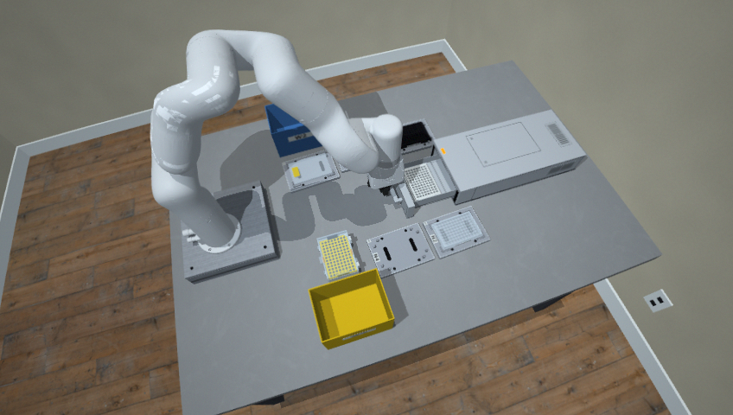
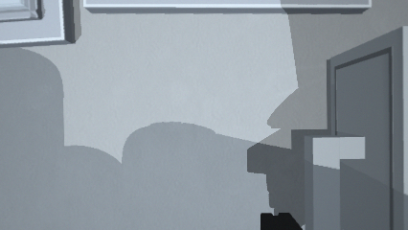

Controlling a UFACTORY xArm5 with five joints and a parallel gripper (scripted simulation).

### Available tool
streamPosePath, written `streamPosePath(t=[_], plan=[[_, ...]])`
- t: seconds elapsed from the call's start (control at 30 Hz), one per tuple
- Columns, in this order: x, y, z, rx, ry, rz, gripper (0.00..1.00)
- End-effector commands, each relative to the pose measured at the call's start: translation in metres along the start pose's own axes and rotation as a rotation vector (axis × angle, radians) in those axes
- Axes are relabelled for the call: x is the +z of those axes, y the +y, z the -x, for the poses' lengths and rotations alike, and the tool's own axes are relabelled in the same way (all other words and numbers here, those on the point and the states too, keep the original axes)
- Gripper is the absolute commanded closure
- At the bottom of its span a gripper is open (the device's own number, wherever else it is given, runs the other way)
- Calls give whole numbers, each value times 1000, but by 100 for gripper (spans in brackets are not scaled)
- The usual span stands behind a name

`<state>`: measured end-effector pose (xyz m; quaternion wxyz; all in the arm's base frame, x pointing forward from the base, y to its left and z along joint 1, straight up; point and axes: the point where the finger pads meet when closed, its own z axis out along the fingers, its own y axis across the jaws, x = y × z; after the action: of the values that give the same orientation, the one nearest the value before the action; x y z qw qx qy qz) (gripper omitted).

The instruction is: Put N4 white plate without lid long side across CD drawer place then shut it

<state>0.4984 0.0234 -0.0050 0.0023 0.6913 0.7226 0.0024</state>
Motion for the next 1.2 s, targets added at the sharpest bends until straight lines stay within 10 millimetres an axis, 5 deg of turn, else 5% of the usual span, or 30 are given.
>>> streamPosePath(t=[0.0,1.17], plan=[[-1,9,0,0,-5,3,100],[-1,53,0,0,-5,3,100]])
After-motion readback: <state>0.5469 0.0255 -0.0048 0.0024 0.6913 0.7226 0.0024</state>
